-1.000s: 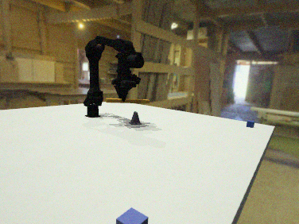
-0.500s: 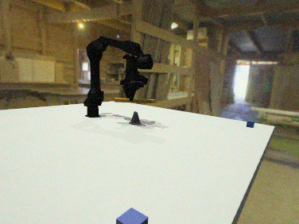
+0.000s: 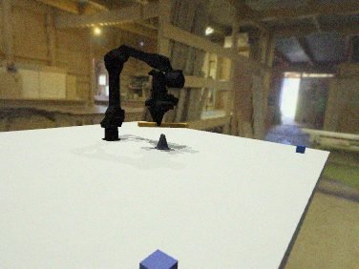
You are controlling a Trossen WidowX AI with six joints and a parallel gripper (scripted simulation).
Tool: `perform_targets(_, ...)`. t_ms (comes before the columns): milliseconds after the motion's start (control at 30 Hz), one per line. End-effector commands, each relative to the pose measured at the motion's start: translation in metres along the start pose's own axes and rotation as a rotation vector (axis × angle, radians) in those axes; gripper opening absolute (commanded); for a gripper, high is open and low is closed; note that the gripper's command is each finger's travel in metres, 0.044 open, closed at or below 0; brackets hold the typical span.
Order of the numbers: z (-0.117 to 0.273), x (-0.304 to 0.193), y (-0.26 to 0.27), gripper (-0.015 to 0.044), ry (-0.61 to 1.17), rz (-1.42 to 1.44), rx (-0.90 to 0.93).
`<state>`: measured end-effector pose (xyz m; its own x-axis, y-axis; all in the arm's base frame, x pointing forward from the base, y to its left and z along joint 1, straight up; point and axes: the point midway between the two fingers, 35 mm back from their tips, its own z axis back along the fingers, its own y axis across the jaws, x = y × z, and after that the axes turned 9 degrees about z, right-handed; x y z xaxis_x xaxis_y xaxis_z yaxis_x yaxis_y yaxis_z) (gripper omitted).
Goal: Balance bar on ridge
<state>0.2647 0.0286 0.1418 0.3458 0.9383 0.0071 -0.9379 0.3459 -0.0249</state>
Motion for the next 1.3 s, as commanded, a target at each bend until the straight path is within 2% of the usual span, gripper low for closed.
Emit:
perform_targets(0,-0.008,0.0,0.0,0.0,-0.004,-0.006,0.003)
perform_targets(400,-0.025,-0.001,0.002,0.0,-0.004,-0.006,0.003)
perform_targets(1267,-0.026,-0.001,0.002,0.0,-0.004,-0.006,0.003)
